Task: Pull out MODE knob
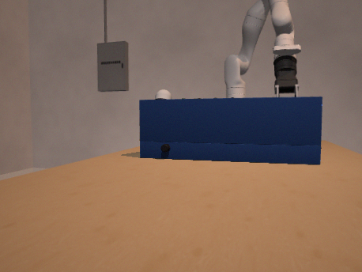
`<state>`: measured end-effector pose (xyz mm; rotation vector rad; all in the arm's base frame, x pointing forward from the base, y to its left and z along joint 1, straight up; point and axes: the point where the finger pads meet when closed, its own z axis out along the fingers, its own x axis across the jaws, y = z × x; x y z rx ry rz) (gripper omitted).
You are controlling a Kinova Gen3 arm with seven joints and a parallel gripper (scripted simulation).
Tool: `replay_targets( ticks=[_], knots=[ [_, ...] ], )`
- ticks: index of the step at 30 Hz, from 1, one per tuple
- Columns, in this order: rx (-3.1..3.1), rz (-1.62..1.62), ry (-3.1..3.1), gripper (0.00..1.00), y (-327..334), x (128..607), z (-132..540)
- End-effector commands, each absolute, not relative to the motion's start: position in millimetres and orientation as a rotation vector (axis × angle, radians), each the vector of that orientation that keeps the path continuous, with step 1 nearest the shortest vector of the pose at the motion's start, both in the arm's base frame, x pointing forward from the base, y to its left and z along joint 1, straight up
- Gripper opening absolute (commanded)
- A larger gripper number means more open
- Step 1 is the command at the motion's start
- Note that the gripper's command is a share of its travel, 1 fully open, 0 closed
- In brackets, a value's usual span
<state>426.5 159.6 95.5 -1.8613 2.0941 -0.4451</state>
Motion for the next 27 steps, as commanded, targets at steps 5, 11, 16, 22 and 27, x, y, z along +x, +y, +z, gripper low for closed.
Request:
replay_targets(
  ticks=[5, 11, 16, 22, 27],
  knots=[
    [-1.881, -0.453, 2.104, 1.00, 156.3, 432.1, 67.7],
    [-1.881, -0.453, 2.104, 1.00, 155.6, 440.4, 49.0],
    [-1.881, -0.453, 2.104, 1.00, 155.2, 444.2, 40.3],
    [-1.881, -0.453, 2.104, 1.00, 155.0, 446.7, 34.6],
    [-1.881, -0.453, 2.103, 1.00, 154.9, 447.2, 33.3]
  ],
)
